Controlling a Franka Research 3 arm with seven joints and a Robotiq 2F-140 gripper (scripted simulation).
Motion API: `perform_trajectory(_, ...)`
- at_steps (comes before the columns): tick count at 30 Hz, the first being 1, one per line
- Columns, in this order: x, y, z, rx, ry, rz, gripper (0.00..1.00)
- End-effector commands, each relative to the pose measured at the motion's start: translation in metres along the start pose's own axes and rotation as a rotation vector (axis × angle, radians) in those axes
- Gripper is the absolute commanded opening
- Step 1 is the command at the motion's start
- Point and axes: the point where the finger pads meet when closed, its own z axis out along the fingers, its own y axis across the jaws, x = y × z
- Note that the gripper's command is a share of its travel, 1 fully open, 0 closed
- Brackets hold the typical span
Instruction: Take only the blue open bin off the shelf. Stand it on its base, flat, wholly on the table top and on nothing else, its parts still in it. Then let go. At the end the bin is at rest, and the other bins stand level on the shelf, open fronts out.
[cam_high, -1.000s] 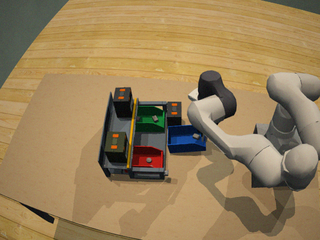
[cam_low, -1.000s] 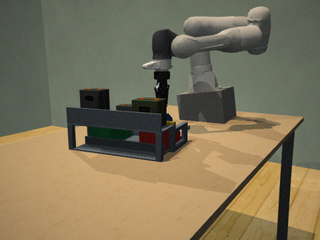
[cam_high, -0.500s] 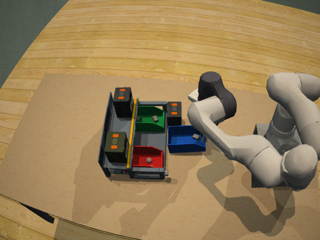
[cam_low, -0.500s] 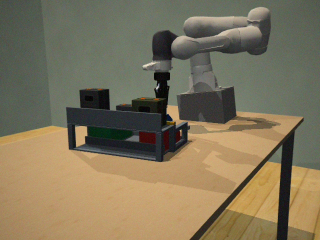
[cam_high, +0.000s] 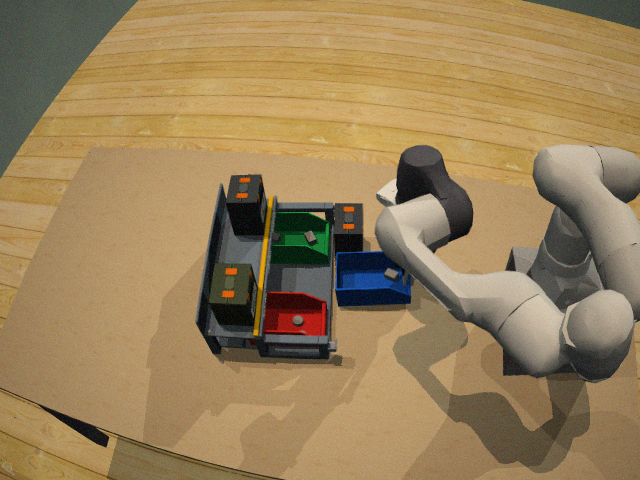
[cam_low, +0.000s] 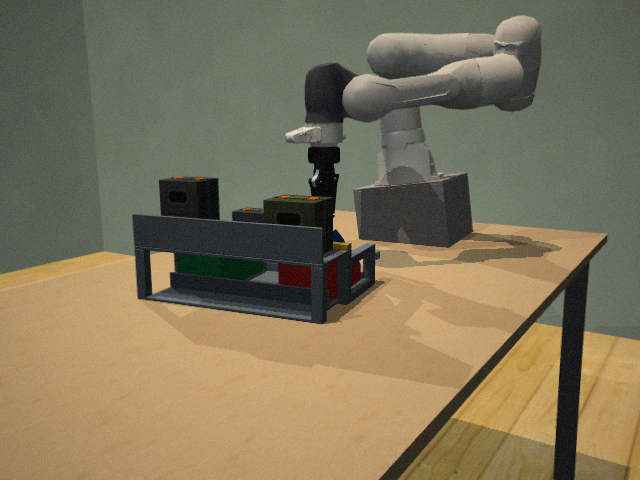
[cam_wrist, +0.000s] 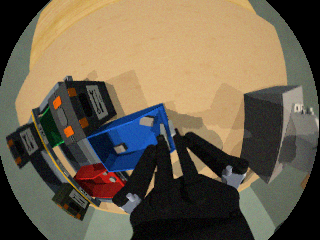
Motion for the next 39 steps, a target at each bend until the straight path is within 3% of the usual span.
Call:
perform_trajectory(1,0.0008,-0.0013,0.0027,0.002,0.002,-0.002,0.0)
perform_trajectory(33,0.0023,-0.0039,0.0086,0.004,0.004,-0.004,0.0)
perform_trajectory(34,0.0012,-0.0028,0.0078,0.002,0.001,0.0,0.57)
perform_trajectory(39,0.0012,-0.0028,0.0078,0.002,0.001,0.0,0.57)
